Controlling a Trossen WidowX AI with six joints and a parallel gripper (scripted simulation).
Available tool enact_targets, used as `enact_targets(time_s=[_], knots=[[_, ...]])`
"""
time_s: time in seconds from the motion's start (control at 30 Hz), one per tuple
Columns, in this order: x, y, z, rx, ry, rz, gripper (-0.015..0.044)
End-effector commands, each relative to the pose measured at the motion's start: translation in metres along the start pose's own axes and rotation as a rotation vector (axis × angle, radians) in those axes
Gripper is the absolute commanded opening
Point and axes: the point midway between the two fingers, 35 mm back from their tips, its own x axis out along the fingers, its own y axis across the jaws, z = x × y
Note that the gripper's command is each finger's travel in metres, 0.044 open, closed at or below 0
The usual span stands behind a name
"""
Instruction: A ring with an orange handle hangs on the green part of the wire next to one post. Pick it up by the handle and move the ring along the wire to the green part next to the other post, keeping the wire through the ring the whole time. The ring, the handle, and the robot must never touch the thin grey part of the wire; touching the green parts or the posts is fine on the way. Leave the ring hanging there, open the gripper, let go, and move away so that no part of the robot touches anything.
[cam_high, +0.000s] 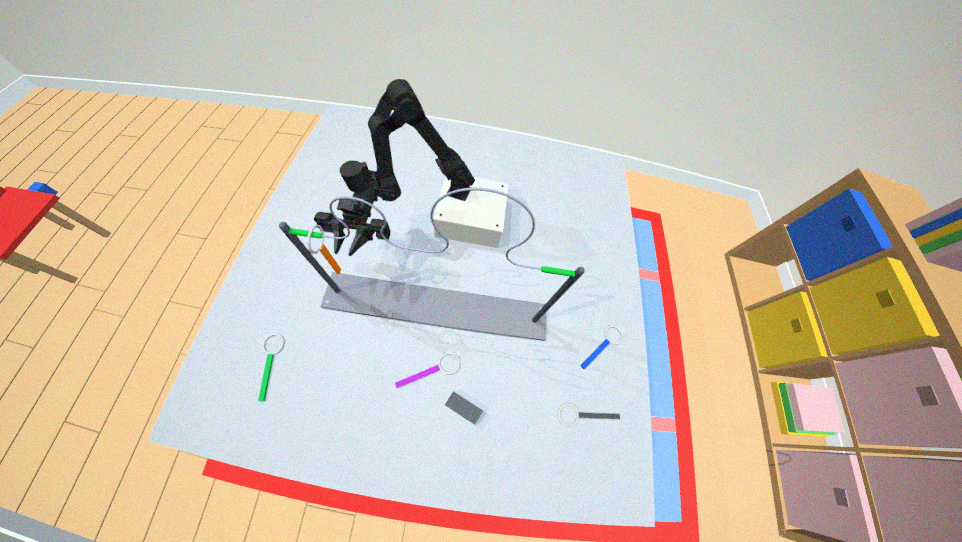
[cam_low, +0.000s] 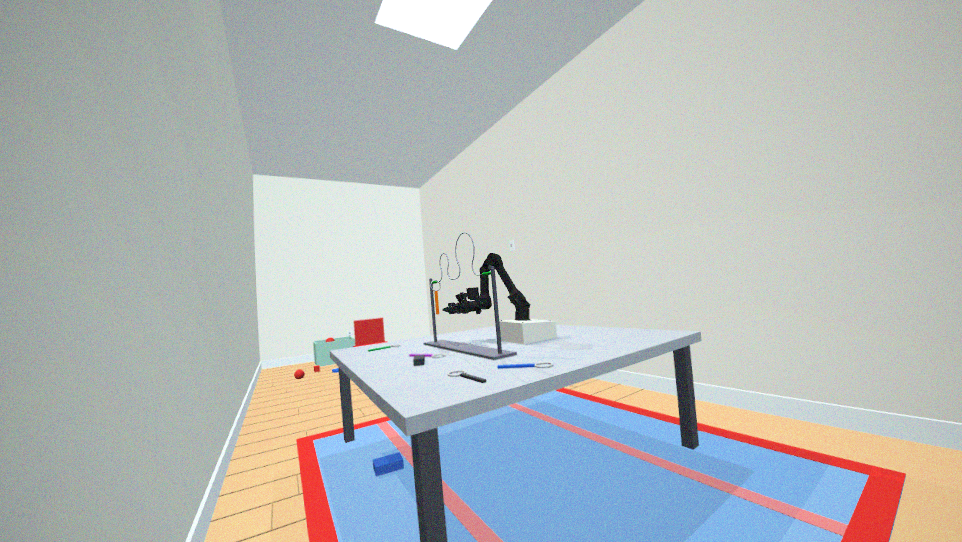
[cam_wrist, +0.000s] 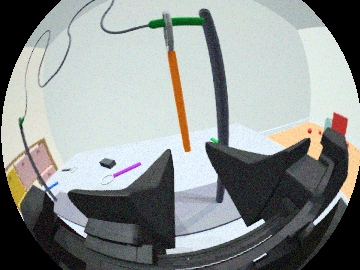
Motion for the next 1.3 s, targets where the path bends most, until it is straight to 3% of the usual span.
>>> enact_targets(time_s=[0.0, 1.27], knots=[[0.003, -0.001, 0.004, -0.023, -0.005, 0.001, 0.0160], [0.062, -0.002, 0.006, -0.024, -0.010, 0.002, 0.0160]])
